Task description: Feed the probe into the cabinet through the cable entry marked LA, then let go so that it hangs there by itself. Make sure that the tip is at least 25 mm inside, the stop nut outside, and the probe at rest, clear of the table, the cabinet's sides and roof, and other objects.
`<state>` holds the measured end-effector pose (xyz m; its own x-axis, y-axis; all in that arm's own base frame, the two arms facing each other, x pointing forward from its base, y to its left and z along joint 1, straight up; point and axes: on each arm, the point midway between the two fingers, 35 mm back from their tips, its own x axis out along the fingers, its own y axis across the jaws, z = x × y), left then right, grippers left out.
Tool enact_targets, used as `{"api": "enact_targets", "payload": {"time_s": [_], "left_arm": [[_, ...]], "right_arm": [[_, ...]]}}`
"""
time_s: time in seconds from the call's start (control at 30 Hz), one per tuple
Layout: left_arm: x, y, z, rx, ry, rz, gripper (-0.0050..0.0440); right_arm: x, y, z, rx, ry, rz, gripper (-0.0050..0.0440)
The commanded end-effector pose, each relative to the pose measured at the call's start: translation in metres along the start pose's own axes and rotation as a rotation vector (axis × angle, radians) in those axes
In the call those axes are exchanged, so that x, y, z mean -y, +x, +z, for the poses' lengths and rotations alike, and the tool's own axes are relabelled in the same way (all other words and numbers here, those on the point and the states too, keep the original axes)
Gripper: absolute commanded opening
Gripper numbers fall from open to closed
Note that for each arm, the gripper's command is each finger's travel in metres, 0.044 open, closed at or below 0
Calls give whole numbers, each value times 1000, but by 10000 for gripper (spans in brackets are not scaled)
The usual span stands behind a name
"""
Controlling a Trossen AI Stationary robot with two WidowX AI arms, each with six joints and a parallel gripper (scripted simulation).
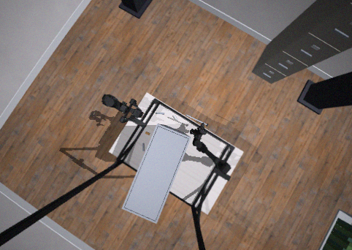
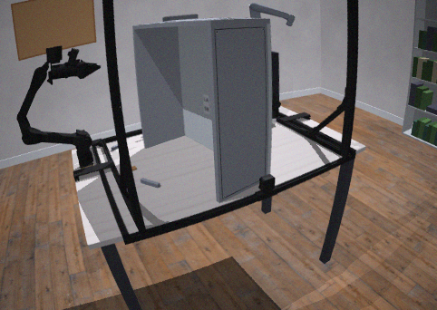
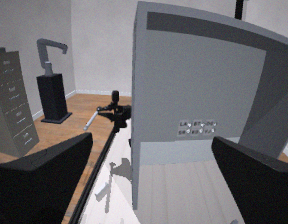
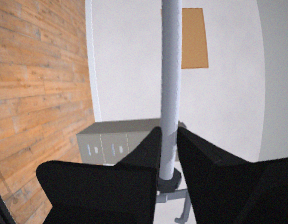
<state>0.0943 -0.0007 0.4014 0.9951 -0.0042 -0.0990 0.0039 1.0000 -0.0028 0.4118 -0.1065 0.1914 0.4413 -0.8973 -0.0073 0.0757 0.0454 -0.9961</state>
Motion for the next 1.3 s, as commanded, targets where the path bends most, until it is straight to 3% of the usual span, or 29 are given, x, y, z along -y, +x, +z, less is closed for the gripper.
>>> {"api": "enact_targets", "payload": {"time_s": [0.0,0.27,1.27], "left_arm": [[-1,0,0,-1,2,4,440],[-1,0,0,-1,2,4,440],[-1,0,0,-1,2,5,440]], "right_arm": [[-7,-2,-2,-19,-46,-1,0],[-11,-17,6,-21,-87,-8,0],[-11,-18,6,-21,-88,-8,0]]}}
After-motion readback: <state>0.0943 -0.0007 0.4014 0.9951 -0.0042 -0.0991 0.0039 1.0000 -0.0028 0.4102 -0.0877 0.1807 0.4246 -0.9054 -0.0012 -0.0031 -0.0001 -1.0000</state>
